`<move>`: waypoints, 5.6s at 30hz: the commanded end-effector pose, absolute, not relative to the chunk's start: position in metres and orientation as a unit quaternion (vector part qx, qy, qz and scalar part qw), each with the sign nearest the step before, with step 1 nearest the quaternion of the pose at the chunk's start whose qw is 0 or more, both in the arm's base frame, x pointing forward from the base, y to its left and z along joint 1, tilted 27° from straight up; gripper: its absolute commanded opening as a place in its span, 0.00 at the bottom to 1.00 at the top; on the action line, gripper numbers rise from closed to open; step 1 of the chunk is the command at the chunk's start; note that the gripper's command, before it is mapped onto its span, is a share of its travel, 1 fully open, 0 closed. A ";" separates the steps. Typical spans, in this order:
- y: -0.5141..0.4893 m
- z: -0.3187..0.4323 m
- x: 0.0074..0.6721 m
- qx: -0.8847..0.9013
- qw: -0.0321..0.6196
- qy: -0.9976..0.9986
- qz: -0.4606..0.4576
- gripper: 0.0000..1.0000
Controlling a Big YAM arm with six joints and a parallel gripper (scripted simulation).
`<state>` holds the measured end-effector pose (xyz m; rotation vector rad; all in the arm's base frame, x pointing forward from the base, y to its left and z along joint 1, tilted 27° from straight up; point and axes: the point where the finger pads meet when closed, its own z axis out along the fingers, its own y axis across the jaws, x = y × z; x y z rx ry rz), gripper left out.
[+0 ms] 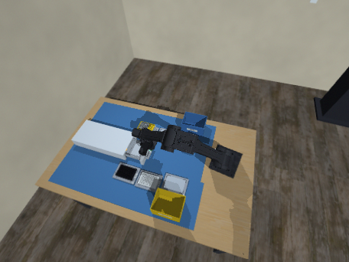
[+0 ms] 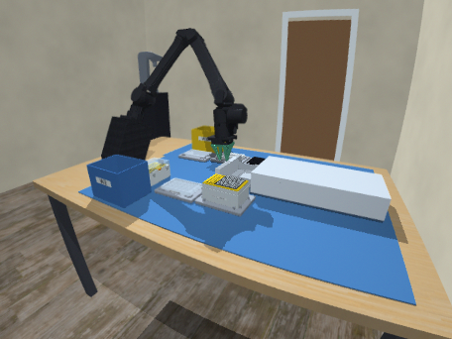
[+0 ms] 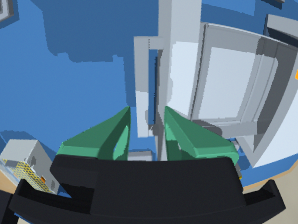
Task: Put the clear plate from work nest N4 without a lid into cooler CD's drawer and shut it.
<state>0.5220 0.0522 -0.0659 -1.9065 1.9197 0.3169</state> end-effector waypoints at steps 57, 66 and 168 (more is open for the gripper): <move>0.076 -0.105 0.489 -0.691 0.181 0.686 0.142 0.30; 0.076 -0.105 0.489 -0.691 0.180 0.686 0.142 0.30; 0.076 -0.105 0.474 -0.690 0.179 0.686 0.146 0.30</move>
